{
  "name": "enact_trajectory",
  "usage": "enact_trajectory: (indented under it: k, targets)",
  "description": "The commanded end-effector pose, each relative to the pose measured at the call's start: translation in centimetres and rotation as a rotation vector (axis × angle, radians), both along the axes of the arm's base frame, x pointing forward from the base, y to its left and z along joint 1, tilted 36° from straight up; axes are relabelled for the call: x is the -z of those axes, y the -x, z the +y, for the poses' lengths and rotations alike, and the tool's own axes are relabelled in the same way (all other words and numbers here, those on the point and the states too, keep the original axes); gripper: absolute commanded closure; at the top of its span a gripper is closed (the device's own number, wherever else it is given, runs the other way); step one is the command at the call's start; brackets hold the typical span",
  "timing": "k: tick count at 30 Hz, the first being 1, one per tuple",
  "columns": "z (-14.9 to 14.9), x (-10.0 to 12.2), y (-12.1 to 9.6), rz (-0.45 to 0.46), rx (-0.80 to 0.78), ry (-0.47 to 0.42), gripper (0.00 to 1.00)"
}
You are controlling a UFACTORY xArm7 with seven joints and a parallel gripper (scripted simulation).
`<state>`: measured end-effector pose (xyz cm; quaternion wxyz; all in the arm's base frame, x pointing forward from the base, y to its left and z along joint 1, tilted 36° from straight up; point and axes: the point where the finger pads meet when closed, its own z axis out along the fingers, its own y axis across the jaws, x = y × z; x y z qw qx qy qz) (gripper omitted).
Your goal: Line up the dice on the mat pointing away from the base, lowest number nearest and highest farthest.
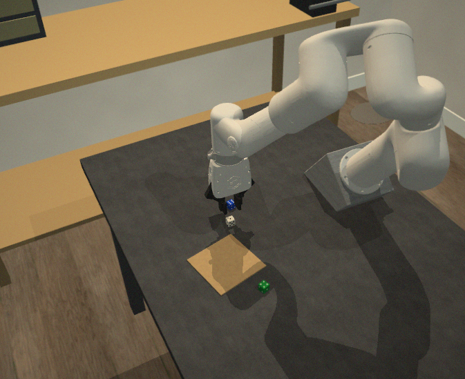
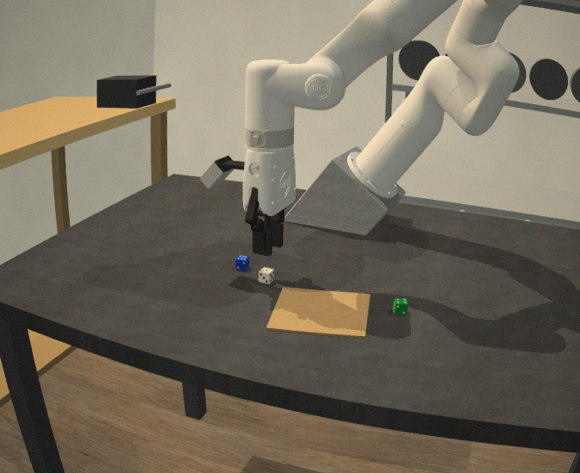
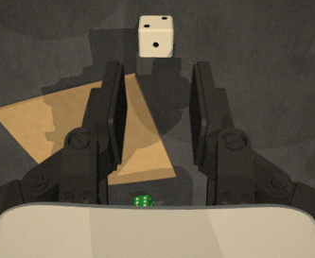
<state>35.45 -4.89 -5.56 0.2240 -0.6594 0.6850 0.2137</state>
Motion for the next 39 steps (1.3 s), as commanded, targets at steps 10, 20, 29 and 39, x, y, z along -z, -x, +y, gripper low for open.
enact_trajectory:
  k: [10, 20, 29, 39]
  targets:
    - [0.9, 1.4, -0.2, -0.003, 0.003, 0.003, 0.64]
    - [1.4, 2.1, -0.2, -0.003, 0.003, 0.003, 0.64]
    - [1.6, 2.4, -0.2, -0.003, 0.003, 0.003, 0.64]
    - [1.6, 2.4, -0.2, -0.003, 0.003, 0.003, 0.64]
